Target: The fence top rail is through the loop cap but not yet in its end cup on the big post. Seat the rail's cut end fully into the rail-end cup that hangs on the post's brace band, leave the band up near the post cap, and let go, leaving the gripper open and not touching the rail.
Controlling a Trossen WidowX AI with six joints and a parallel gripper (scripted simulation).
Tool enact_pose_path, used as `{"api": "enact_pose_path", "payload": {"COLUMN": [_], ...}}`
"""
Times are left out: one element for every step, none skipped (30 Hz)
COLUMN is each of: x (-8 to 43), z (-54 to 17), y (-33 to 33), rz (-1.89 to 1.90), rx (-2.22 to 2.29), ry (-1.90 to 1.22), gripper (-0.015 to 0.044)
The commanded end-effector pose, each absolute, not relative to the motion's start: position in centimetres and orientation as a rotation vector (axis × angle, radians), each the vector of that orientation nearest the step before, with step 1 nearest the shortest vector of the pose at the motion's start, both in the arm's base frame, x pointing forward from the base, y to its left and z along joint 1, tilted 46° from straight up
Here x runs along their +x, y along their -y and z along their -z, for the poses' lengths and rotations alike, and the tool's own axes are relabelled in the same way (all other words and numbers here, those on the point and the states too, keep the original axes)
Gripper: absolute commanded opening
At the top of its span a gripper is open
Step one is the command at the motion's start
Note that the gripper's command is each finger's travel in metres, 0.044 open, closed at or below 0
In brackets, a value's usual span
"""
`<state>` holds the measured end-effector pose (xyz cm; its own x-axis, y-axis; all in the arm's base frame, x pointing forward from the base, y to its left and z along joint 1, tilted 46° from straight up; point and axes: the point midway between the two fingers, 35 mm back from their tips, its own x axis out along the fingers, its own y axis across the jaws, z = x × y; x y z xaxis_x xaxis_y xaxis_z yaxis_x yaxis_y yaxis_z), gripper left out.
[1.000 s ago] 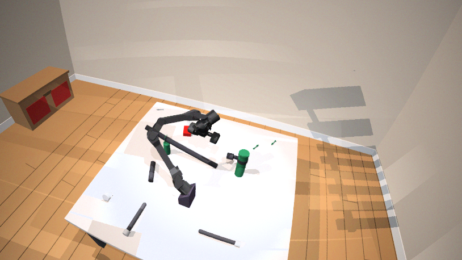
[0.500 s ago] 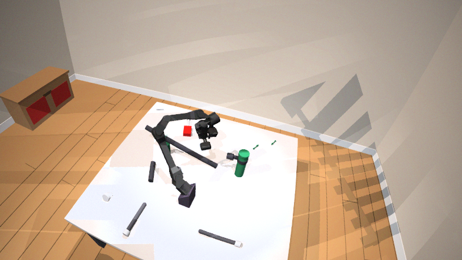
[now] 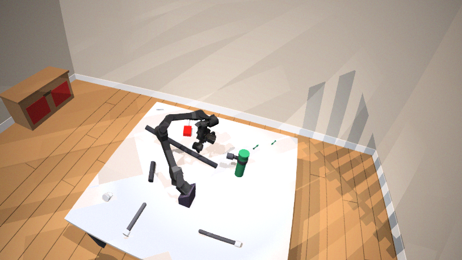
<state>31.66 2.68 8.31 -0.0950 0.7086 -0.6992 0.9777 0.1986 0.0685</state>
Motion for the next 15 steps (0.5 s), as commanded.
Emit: {"api": "enact_pose_path", "payload": {"x": [31.7,31.7,31.6,31.5,31.4,31.4,31.4,31.4,31.4,31.4,31.3,31.3,31.3,31.2,31.2], "z": [-7.9,-7.5,-7.1,-6.5,-6.0,-5.9,-5.9,-5.9,-5.8,-5.6,-5.4,-5.1,-4.9,-4.8,-4.8], "y": [-3.1,-3.5,-4.0,-4.5,-5.0,-5.2,-5.2,-5.2,-5.3,-5.5,-5.7,-6.0,-6.2,-6.3,-6.3], "rz": [0.586,0.586,0.586,0.585,0.584,0.584,0.584,0.584,0.584,0.584,0.584,0.584,0.584,0.584,0.584], "rx": [1.572,1.572,1.572,1.572,1.573,1.573,1.573,1.573,1.573,1.573,1.573,1.573,1.573,1.573,1.573], "ry": [-1.868,-1.868,-1.868,-1.868,-1.868,-1.869,-1.869,-1.869,-1.869,-1.869,-1.869,-1.869,-1.869,-1.869,-1.869], "gripper": [0.0440,0.0440,0.0440,0.0440,0.0440,0.0440,0.0440,0.0440,0.0440,0.0440,0.0440,0.0440,0.0440,0.0440,0.0440]}}
